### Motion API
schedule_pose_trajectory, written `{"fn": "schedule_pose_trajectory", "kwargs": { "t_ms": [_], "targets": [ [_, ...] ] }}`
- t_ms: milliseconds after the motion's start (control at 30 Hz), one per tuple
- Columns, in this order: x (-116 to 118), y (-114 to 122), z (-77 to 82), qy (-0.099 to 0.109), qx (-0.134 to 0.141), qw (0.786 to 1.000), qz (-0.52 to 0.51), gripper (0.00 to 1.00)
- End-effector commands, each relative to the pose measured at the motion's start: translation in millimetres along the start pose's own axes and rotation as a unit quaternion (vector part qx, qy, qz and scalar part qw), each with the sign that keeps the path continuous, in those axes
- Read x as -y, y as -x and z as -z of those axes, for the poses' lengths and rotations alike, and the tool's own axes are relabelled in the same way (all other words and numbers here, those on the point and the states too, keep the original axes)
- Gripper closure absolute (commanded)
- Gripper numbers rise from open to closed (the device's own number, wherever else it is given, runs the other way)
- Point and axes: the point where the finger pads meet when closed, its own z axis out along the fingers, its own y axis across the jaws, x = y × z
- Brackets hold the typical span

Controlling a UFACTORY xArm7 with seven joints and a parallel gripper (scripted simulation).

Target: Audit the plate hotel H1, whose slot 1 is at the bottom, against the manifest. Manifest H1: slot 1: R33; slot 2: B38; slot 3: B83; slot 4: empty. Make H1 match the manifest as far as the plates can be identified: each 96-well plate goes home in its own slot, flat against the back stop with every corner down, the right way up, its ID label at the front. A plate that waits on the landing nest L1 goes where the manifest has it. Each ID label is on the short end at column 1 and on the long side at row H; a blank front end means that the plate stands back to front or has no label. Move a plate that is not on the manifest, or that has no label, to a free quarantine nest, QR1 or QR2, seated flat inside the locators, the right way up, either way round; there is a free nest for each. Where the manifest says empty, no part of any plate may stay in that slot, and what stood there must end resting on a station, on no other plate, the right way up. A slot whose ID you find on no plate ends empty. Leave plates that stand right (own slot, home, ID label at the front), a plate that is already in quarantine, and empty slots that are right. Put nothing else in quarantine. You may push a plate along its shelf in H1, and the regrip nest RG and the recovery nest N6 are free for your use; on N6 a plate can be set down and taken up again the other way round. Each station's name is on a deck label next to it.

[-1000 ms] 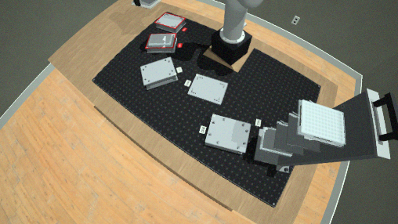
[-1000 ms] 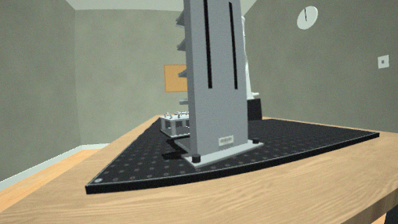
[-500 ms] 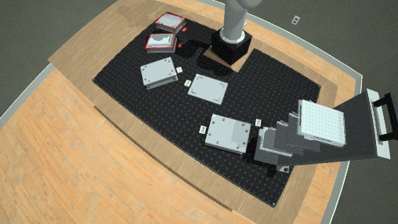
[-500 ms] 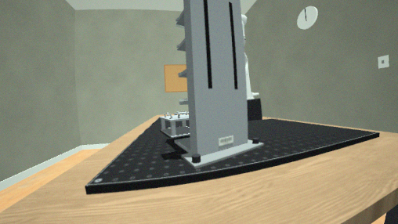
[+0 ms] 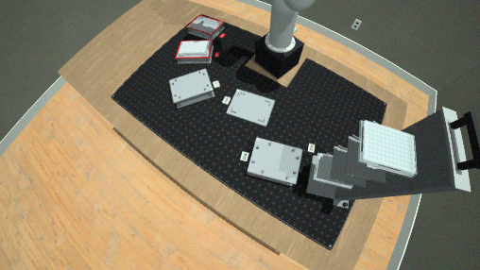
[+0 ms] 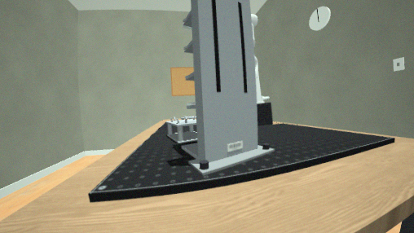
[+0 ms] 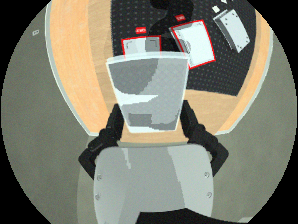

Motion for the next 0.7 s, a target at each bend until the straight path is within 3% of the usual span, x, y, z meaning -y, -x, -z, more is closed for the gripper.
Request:
{"fn": "schedule_pose_trajectory", "kwargs": {
  "t_ms": [0,400,667],
  "targets": [
    [15.2,1.9,1.3,0.001,0.001,1.000,0.000,1.00],
    [21.1,1.9,1.3,0.001,0.001,1.000,0.000,1.00],
    [21.1,1.9,-8.7,0.001,0.001,1.000,0.000,1.00]
  ]
}}
